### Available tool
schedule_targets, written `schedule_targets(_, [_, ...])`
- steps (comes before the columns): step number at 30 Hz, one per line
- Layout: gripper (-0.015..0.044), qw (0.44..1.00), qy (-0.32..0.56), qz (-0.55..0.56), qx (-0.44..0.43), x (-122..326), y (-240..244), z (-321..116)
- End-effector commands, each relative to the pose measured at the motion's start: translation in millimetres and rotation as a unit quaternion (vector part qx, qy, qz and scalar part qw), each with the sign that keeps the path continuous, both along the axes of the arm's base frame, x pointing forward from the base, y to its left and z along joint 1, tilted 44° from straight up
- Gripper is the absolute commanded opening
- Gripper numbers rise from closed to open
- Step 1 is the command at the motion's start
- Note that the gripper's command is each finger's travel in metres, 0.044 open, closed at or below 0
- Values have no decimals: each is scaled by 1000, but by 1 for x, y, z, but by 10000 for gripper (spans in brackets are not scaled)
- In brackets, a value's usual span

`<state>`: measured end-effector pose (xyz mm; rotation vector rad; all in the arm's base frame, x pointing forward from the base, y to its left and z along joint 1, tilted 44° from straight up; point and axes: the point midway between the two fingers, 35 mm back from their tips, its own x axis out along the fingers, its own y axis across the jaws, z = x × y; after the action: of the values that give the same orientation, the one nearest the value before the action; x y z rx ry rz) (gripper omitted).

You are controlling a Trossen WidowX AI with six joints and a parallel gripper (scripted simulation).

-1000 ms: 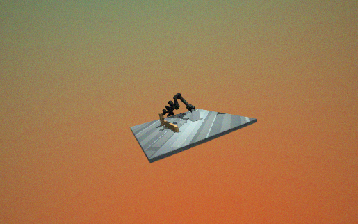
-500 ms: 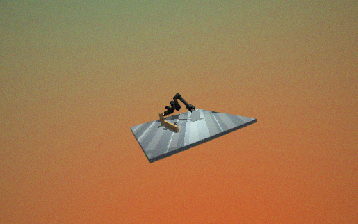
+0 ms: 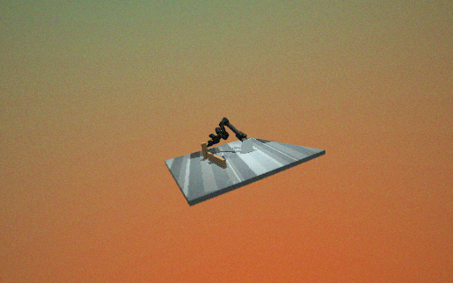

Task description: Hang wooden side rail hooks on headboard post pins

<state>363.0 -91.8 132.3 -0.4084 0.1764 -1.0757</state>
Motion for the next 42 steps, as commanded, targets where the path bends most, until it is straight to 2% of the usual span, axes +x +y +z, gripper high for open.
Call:
schedule_targets(1, [440, 1000, 3, -1, -1, 0, 0, 0])
schedule_targets(4, [440, 999, 42, 10, -12, 11, 3, -4])
schedule_targets(10, [440, 978, 196, 56, -52, 51, 16, -21])
schedule_targets(19, [440, 900, 414, 100, -94, 94, 25, -46])
schedule_targets(25, [440, 819, 547, 133, -113, 107, 29, -58])
schedule_targets(32, [440, 699, 682, 174, -124, 108, 32, -65])
schedule_targets(42, [440, 515, 817, 230, -121, 88, 35, -55])
